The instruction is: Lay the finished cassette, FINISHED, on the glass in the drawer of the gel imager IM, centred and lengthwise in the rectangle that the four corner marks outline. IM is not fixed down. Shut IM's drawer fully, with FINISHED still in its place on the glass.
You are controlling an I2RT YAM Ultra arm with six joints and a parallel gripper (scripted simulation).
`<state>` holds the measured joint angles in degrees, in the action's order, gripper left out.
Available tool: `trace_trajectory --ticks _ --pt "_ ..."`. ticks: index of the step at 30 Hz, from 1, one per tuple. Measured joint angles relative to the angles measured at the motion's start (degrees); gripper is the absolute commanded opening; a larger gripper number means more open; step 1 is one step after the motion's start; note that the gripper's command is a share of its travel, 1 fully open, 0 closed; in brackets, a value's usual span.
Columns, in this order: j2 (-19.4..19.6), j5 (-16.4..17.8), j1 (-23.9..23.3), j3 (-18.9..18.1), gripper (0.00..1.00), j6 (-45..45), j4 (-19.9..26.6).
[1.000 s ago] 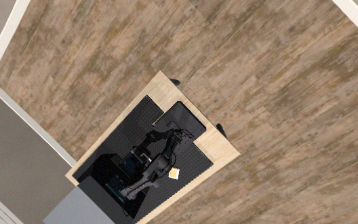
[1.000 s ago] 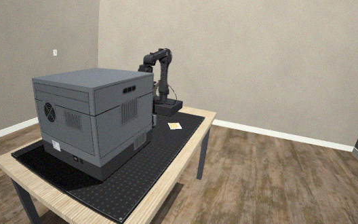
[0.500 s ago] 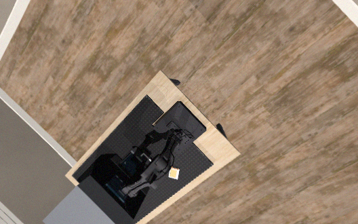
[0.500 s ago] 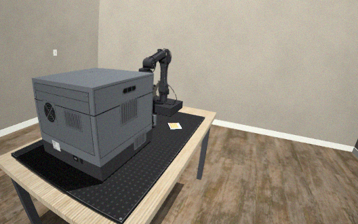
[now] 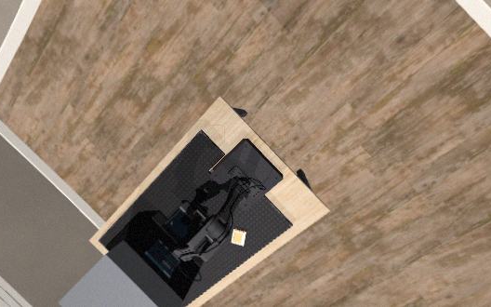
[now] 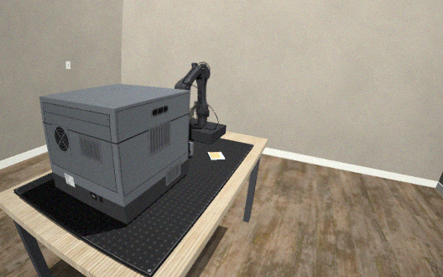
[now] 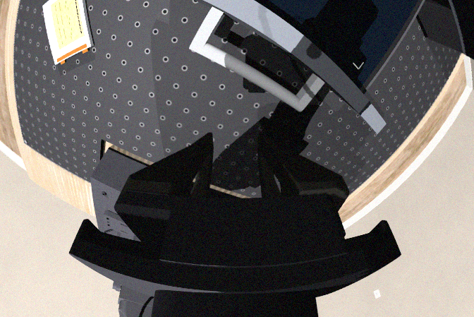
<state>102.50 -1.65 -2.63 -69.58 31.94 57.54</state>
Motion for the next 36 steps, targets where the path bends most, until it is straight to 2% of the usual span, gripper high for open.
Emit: trace_trajectory --ticks 14,31,36 --pt "-4.5 -0.1 0.0 5.3 0.35 24.3 -8.2" --pt "-8.5 1.8 -1.5 10.7 0.35 53.5 -14.9" --pt "-8.7 2.7 -1.9 10.9 0.35 58.2 -15.8"
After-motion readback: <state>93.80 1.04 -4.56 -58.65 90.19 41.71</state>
